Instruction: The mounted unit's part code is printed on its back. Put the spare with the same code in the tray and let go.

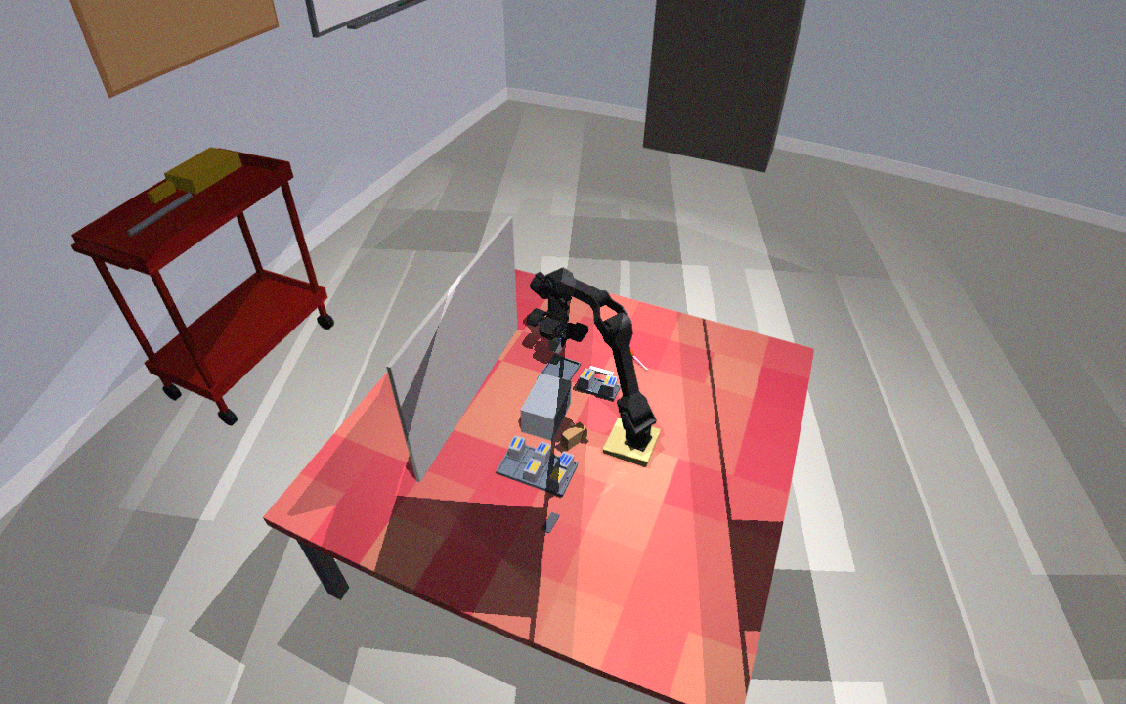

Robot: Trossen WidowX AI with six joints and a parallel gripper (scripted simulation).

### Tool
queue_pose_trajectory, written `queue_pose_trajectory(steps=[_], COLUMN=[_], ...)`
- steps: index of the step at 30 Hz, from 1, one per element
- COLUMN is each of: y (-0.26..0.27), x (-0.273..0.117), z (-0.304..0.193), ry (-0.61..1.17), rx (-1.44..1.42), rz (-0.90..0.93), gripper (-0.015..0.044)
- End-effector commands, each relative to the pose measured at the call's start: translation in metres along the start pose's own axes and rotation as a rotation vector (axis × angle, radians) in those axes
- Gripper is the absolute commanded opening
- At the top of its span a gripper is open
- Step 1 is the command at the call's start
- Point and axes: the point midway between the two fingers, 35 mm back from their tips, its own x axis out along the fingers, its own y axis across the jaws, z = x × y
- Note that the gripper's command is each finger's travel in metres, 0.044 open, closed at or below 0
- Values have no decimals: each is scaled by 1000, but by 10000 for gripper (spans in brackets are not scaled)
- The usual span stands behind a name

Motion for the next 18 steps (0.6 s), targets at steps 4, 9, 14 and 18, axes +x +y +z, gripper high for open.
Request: queue_pose_trajectory(steps=[4, 9, 14, 18], y=[0, 0, 0, 0], x=[6, 9, 13, 16], z=[1, 1, 1, 1], ry=[-5, -5, -5, -5], rx=[-4, -4, -4, -4], rz=[2, 2, 2, 2], gripper=[0, 0, 0, 0])
